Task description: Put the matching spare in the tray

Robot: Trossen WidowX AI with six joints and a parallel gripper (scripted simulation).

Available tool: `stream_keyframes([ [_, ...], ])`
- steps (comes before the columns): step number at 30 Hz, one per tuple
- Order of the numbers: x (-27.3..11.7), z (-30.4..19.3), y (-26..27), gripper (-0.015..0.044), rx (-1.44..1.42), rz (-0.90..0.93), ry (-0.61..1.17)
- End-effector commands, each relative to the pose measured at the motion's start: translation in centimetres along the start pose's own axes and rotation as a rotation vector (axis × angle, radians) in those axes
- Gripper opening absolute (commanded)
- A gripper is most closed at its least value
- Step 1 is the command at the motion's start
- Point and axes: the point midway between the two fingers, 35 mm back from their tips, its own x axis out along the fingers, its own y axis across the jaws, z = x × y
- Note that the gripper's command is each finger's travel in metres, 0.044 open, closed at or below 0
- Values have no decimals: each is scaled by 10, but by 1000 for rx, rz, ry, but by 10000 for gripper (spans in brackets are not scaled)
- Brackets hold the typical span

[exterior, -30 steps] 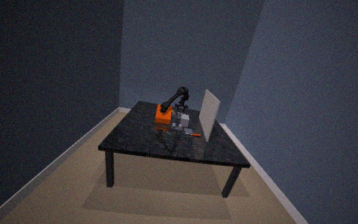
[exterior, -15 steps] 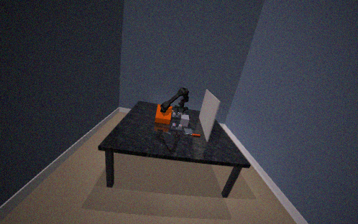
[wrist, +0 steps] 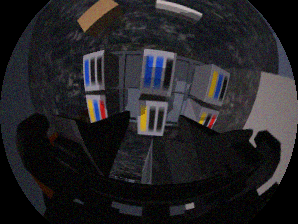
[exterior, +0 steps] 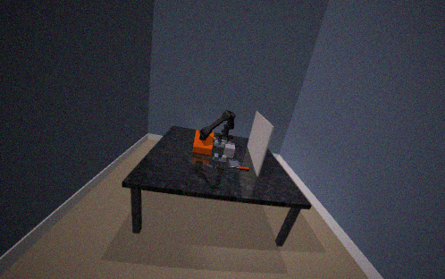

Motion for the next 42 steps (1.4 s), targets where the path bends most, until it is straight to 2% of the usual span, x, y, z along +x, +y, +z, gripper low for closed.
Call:
stream_keyframes([
  [1, 7, -1, 1, 300, -6, -1, 5],
  [21, 33, -3, 3, 300, -6, -1, 8],
  [26, 32, -2, 3, 169, 0, 3, 5],
  [33, 32, -2, 3, 122, 0, 3, 5],
  [38, 32, -2, 3, 0, 0, 3, 5],
  [42, 32, -2, 3, 0, 0, 3, 5],
])
